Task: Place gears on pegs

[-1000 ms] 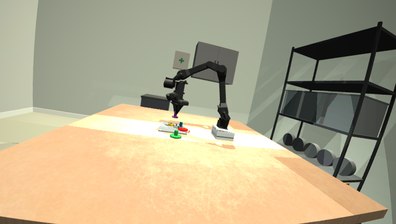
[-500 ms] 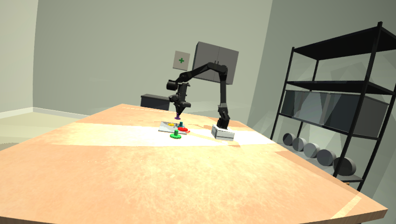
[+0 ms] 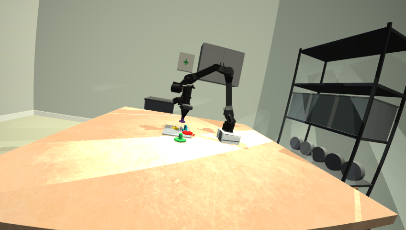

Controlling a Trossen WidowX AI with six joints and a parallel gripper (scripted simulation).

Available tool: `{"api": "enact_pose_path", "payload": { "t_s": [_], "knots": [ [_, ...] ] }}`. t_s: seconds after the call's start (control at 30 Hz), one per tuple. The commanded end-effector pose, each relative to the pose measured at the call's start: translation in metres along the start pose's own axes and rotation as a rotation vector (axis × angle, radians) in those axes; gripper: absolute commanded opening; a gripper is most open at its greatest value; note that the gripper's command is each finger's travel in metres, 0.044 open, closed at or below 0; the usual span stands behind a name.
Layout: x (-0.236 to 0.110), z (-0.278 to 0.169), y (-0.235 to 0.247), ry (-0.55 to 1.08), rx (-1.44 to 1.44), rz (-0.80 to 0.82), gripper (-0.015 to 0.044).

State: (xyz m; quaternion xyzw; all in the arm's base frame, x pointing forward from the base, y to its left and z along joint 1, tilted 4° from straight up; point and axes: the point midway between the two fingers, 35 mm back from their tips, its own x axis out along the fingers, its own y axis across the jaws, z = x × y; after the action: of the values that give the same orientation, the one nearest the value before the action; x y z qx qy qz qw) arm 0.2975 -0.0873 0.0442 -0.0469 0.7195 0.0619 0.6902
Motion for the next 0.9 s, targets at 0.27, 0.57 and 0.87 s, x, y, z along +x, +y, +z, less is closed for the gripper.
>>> {"api": "enact_pose_path", "payload": {
  "t_s": [0.27, 0.57, 0.87],
  "knots": [
    [-0.0001, -0.0002, -0.0005, -0.001, 0.336, -0.004, 0.0],
    [-0.0001, -0.0002, -0.0005, -0.001, 0.6, -0.004, 0.0],
    [0.0, -0.0002, -0.0004, -0.001, 0.647, -0.004, 0.0]
  ]
}}
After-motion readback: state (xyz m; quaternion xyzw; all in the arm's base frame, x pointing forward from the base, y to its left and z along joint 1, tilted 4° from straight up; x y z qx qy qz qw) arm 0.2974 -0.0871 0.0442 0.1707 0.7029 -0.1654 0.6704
